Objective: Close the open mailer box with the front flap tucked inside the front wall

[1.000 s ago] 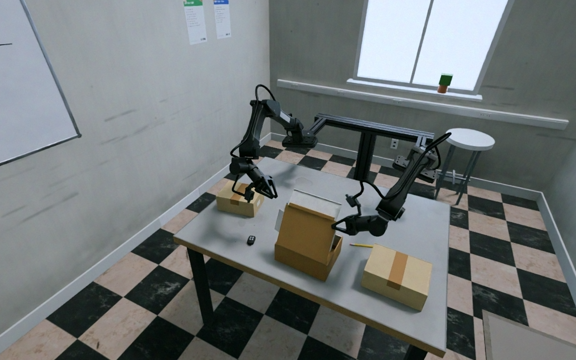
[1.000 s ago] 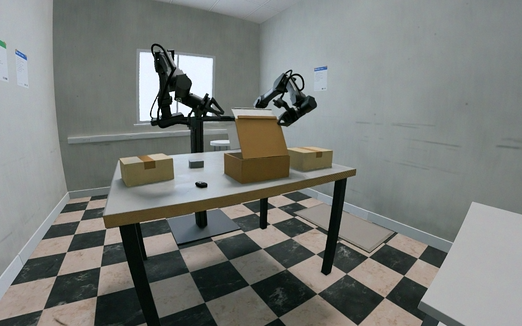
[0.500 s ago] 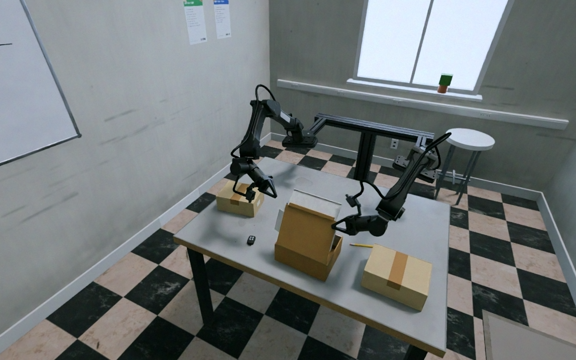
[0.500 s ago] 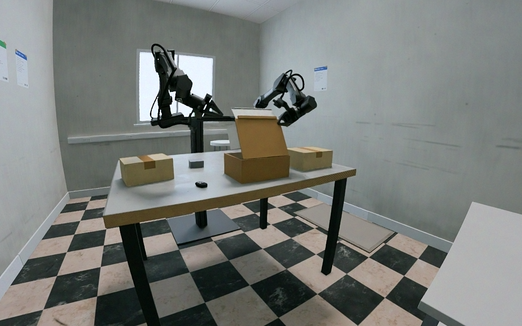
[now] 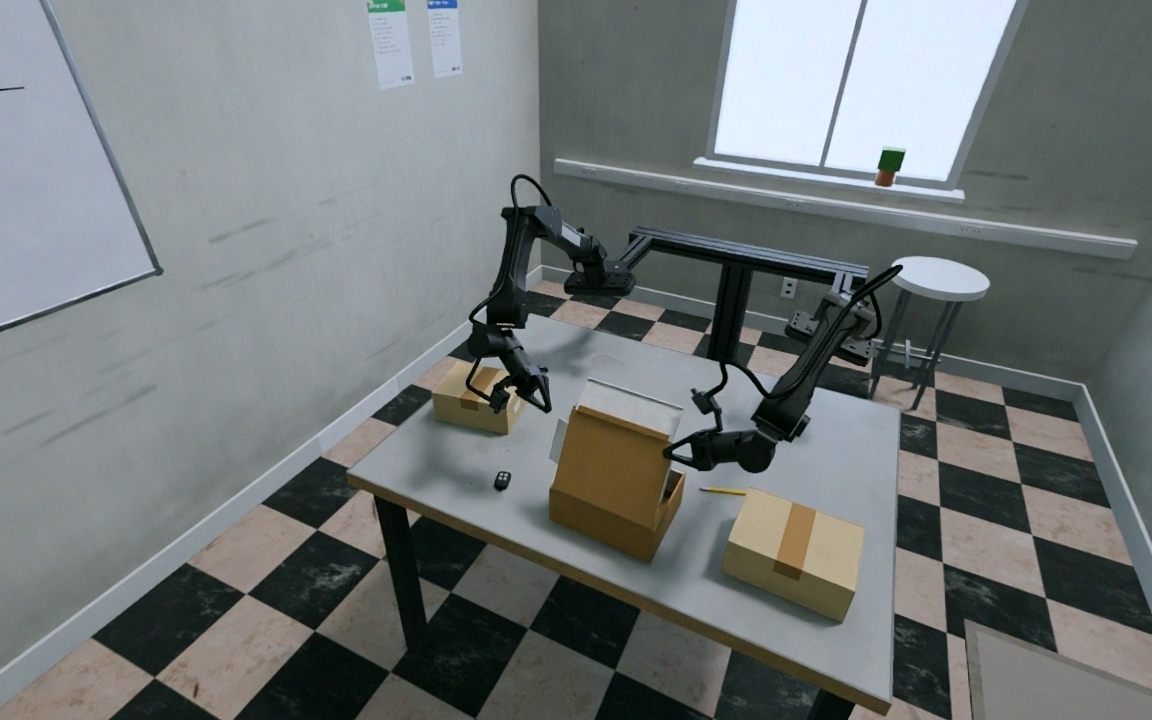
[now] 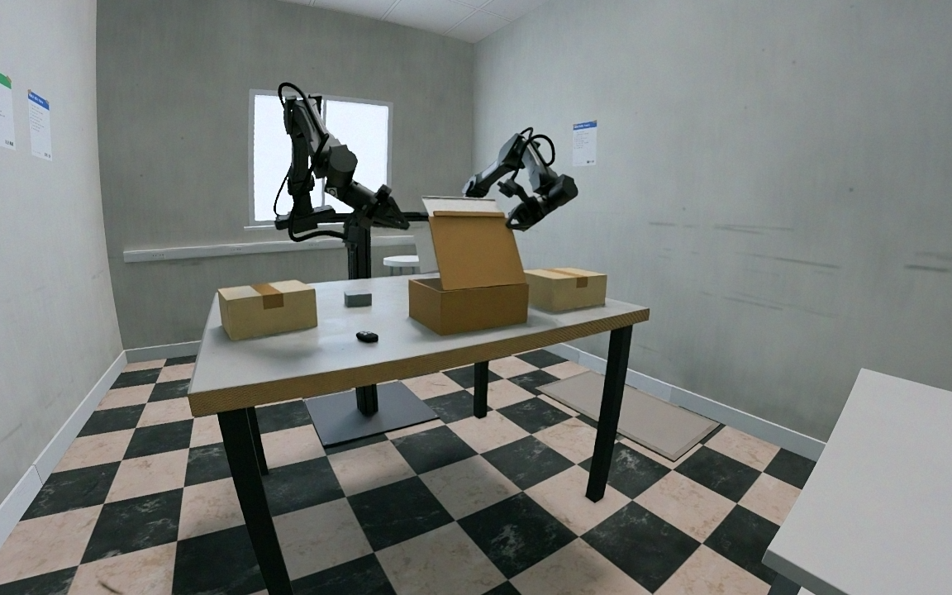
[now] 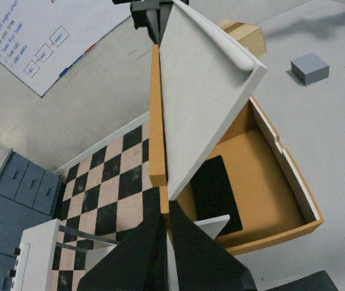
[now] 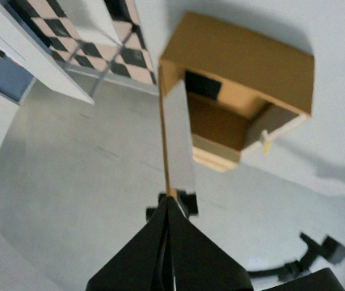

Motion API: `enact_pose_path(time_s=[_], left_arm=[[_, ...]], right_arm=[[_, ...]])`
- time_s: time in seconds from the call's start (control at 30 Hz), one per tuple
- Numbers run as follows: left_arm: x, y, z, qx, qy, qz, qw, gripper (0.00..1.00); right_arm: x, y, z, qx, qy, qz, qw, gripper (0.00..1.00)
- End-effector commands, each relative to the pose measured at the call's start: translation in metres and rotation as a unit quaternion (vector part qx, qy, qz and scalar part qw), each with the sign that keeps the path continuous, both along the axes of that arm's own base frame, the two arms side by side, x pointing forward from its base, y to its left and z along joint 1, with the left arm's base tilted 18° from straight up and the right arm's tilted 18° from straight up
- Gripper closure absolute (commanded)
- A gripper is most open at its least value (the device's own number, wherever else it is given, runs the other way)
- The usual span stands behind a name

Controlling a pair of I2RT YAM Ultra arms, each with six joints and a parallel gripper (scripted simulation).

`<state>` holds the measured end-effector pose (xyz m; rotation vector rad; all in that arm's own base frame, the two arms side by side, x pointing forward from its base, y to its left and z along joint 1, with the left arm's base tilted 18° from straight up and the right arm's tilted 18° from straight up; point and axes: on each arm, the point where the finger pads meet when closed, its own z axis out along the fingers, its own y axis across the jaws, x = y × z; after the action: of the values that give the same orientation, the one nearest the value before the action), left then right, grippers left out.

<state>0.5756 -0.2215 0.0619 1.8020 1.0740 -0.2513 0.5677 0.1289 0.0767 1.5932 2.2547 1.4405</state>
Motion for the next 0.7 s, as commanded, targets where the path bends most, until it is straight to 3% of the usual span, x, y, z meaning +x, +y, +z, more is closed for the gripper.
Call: enact_pose_path(time_s=[0.0,0.1,0.23,0.5,0.57,0.6,0.67], left_arm=[[0.002,-0.016,0.018,-0.011,-0.013,-0.014,1.000,0.99],[0.002,-0.016,0.018,-0.011,-0.013,-0.014,1.000,0.99],[0.002,-0.016,0.018,-0.011,-0.013,-0.014,1.000,0.99],[0.002,-0.016,0.018,-0.011,-0.013,-0.014,1.000,0.99],[0.002,-0.016,0.018,-0.011,-0.013,-0.014,1.000,0.99],[0.002,-0.016,0.018,-0.011,-0.013,-0.014,1.000,0.99],[0.002,-0.016,0.018,-0.011,-0.013,-0.014,1.000,0.99]], right_arm=[[0.031,0.003,-0.003,-0.020,-0.058,-0.045,0.997,0.99],[0.038,0.007,-0.029,-0.037,-0.066,-0.076,0.994,0.99],[0.063,-0.002,-0.020,-0.047,-0.129,-0.146,0.980,0.99],[0.062,0.009,-0.040,-0.051,-0.129,-0.156,0.978,0.99],[0.062,0.009,-0.040,-0.051,-0.129,-0.156,0.978,0.99],[0.068,0.002,-0.010,-0.044,-0.150,-0.158,0.975,0.99],[0.064,0.003,-0.038,-0.054,-0.127,-0.146,0.980,0.99]])
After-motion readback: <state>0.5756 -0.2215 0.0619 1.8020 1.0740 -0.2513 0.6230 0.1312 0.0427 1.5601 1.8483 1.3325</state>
